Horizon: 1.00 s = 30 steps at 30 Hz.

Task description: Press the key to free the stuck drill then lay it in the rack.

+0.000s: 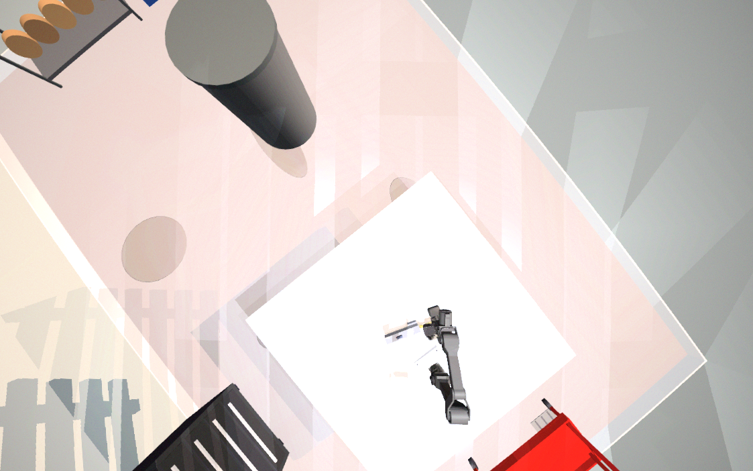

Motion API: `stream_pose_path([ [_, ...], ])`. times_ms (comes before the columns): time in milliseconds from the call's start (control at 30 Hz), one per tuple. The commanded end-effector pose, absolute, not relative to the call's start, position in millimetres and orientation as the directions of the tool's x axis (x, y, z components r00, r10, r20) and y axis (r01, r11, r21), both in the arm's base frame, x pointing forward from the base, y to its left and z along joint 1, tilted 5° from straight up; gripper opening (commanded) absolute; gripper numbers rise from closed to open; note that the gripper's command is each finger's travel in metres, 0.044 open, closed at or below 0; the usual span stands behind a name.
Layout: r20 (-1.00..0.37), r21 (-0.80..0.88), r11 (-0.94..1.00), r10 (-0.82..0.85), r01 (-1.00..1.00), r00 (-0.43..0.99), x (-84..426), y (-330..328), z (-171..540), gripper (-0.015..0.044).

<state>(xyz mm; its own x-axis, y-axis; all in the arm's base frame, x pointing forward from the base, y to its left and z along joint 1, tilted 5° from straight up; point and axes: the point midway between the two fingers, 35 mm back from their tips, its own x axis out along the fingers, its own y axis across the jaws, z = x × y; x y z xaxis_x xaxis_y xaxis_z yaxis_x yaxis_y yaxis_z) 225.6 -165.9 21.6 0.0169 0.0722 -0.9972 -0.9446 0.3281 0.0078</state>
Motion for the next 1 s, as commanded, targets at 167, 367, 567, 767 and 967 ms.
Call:
stream_pose_path([
  [167,-0.998,0.001,0.323,0.065,-0.946,0.021,223.4,-180.7,22.6,0.0000],
  [367,-0.998,0.001,0.323,0.064,-0.946,0.021,220.8,-188.4,21.9,0.0000],
  [567,-0.998,0.001,0.323,0.064,-0.946,0.021,218.4,-187.7,23.5,0.0000],
  [767,-0.998,0.001,0.323,0.064,-0.946,0.021,217.9,-186.9,25.4,0.0000],
  [967,-0.998,0.001,0.323,0.064,-0.946,0.021,217.2,-186.2,27.4,0.0000],
])
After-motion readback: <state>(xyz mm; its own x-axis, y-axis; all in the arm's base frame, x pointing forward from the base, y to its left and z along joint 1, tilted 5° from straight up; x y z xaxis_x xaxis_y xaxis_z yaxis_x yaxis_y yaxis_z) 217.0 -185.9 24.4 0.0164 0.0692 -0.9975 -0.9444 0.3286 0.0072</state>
